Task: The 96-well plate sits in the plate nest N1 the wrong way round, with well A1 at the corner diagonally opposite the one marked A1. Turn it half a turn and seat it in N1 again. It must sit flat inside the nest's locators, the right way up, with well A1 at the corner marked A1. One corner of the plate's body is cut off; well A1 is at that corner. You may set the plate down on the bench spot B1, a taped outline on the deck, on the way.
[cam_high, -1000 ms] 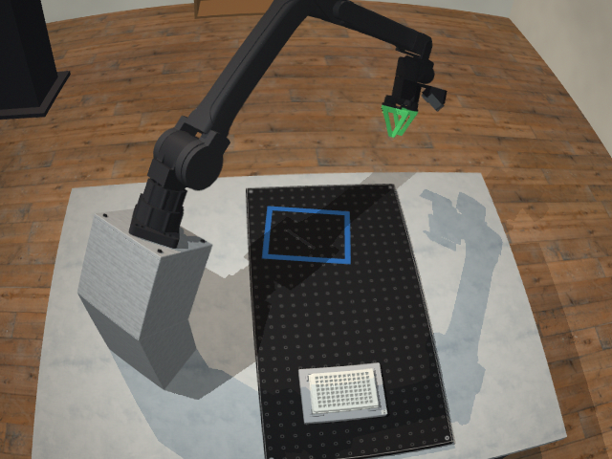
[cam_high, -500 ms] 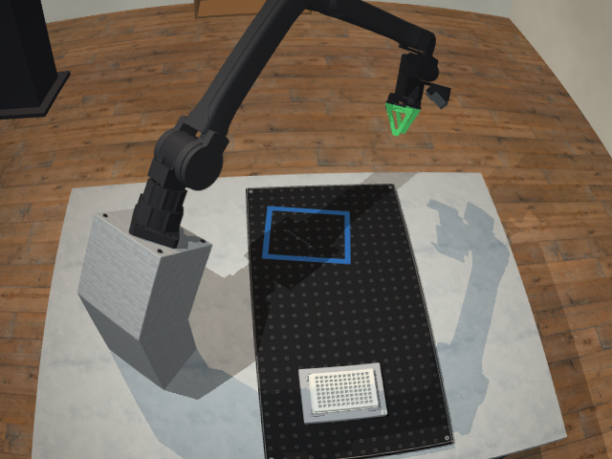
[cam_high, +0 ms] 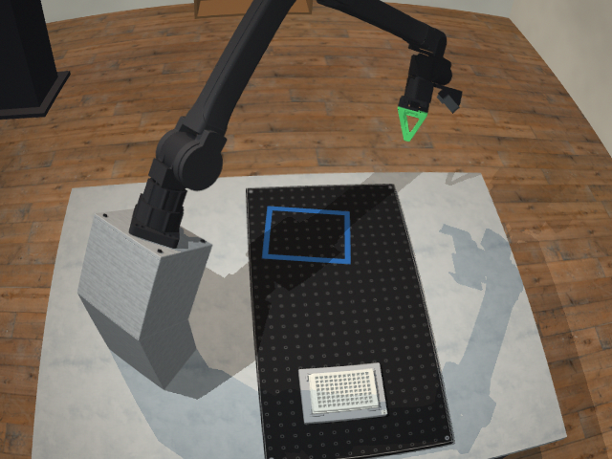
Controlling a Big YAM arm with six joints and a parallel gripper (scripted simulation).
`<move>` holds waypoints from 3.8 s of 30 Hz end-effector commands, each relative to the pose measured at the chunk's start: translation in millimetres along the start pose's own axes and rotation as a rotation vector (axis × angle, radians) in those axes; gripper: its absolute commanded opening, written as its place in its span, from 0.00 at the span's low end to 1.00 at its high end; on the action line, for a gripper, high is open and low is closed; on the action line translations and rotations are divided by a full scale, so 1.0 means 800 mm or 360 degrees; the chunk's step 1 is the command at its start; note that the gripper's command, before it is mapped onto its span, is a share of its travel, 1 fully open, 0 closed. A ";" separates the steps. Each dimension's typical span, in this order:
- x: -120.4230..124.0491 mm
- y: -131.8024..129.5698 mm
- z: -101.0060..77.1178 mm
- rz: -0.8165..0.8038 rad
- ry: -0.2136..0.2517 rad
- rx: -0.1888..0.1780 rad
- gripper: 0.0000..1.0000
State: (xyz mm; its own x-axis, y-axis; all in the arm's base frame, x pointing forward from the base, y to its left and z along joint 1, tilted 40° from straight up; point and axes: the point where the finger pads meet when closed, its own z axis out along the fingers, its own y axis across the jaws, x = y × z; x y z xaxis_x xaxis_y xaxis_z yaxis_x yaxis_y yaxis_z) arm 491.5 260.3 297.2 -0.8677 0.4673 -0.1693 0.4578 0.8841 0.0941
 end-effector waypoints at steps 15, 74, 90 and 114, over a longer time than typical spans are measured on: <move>-0.036 -0.096 -0.012 -0.0154 -0.0036 -0.0028 1.00; 0.016 -0.389 0.079 -0.0750 0.0053 -0.0060 1.00; -0.019 -0.400 0.159 -0.0736 0.0087 -0.0216 1.00; -0.052 -0.432 0.276 -0.0706 0.0078 -0.0463 1.00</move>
State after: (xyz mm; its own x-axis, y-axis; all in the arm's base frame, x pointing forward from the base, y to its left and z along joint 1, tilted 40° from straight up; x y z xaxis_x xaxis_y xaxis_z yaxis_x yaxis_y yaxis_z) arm 406.9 -56.7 54.2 -0.9824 0.0519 -0.1793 -0.0045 0.9537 0.3008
